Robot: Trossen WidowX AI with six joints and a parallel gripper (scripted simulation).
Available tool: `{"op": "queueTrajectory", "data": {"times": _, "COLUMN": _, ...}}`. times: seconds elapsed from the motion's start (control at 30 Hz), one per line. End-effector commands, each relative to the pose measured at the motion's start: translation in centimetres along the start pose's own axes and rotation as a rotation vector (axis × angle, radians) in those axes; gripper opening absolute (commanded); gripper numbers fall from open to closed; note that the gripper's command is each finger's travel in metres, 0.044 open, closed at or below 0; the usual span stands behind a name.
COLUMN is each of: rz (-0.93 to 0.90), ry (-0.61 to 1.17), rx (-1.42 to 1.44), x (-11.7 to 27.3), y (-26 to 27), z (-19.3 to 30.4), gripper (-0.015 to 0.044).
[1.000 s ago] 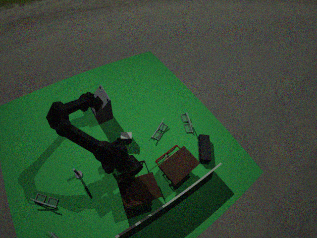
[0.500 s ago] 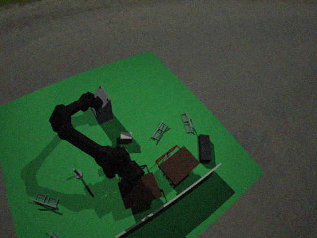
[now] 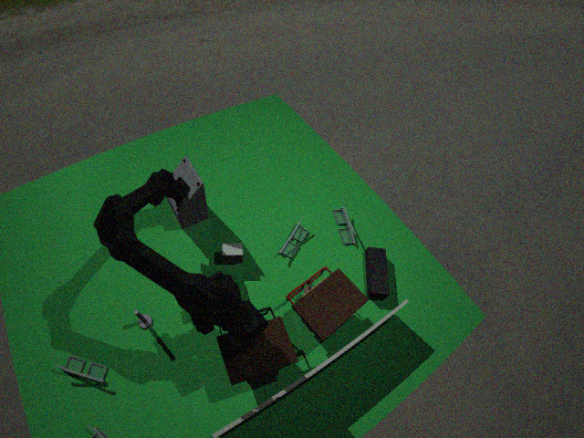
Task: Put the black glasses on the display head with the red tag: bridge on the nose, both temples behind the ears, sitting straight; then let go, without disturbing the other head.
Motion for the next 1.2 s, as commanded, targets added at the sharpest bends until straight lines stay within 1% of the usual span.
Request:
{"op": "queueTrajectory", "data": {"times": 0.0, "rz": -0.005, "ry": 0.0, "rx": 0.0, "x": 0.14, "y": 0.24, "z": -0.01, "gripper": 0.0}}
{"op": "queueTrajectory", "data": {"times": 0.73, "rz": -0.006, "ry": 0.0, "rx": 0.0, "x": -0.54, "y": 0.2, "z": -0.04, "gripper": 0.0}}
{"op": "queueTrajectory", "data": {"times": 0.87, "rz": -0.003, "ry": 0.003, "rx": -0.004, "x": -0.41, "y": 0.24, "z": -0.06, "gripper": 0.0105}}
{"op": "queueTrajectory", "data": {"times": 1.17, "rz": -0.001, "ry": 0.002, "rx": -0.004, "x": -0.22, "y": 0.28, "z": -0.04, "gripper": 0.0108}}
Point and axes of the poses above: the point midway between the two fingers, 35 mm back from their tips, its own x axis back along the fingers, its own y axis across the jaws, z = x × y, the point moved 9 cm from there along x, back along the fingers, and after that the axes turned 14 degrees about -x, right-handed, at the moved point
